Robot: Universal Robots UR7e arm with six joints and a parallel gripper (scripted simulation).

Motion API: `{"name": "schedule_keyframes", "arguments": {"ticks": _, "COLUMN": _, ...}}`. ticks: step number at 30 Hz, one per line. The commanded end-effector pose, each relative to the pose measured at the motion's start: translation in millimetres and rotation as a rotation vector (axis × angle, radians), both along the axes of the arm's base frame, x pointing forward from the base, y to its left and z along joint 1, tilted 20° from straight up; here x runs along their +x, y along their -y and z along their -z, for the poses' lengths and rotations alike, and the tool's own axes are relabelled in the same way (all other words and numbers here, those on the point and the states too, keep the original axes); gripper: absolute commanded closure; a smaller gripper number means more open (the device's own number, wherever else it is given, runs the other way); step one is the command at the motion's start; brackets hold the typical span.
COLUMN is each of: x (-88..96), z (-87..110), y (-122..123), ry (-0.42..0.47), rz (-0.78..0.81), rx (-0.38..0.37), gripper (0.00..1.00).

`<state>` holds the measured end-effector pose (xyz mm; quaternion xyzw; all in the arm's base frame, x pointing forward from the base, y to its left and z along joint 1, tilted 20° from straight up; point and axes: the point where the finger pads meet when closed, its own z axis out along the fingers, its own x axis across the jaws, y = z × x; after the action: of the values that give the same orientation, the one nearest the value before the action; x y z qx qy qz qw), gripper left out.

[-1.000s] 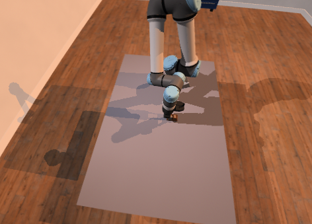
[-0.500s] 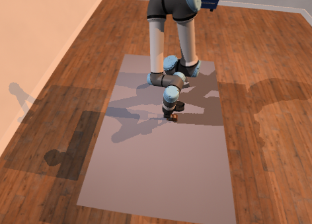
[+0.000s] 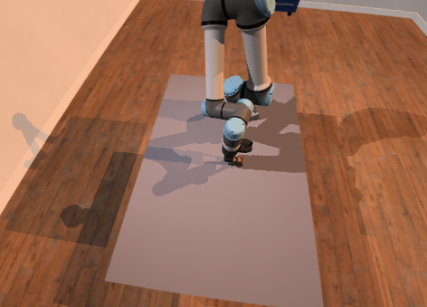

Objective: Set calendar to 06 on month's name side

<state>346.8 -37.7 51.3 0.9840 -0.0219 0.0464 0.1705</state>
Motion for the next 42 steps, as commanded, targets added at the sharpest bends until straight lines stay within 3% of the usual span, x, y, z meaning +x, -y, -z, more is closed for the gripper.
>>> {"name": "schedule_keyframes", "arguments": {"ticks": 1, "x": 0.3, "z": -0.3, "y": 0.0, "ry": 0.001, "rz": 0.000, "rx": 0.000, "gripper": 0.40}}
{"name": "schedule_keyframes", "arguments": {"ticks": 14, "x": 0.3, "z": -0.3, "y": 0.0, "ry": 0.001, "rz": 0.000, "rx": 0.000, "gripper": 0.40}}
{"name": "schedule_keyframes", "arguments": {"ticks": 18, "x": 0.3, "z": -0.3, "y": 0.0, "ry": 0.001, "rz": 0.000, "rx": 0.000, "gripper": 0.28}}
{"name": "schedule_keyframes", "arguments": {"ticks": 22, "x": 0.3, "z": -0.3, "y": 0.0, "ry": 0.001, "rz": 0.000, "rx": 0.000, "gripper": 0.28}}
{"name": "schedule_keyframes", "arguments": {"ticks": 26, "x": 0.3, "z": -0.3, "y": 0.0, "ry": 0.001, "rz": 0.000, "rx": 0.000, "gripper": 0.16}}
{"name": "schedule_keyframes", "arguments": {"ticks": 28, "x": 0.3, "z": -0.3, "y": 0.0, "ry": 0.001, "rz": 0.000, "rx": 0.000, "gripper": 0.16}}
{"name": "schedule_keyframes", "arguments": {"ticks": 29, "x": 0.3, "z": -0.3, "y": 0.0, "ry": 0.001, "rz": 0.000, "rx": 0.000, "gripper": 0.10}}
{"name": "schedule_keyframes", "arguments": {"ticks": 42, "x": 0.3, "z": -0.8, "y": -0.2, "ry": 0.001, "rz": 0.000, "rx": 0.000, "gripper": 0.10}}
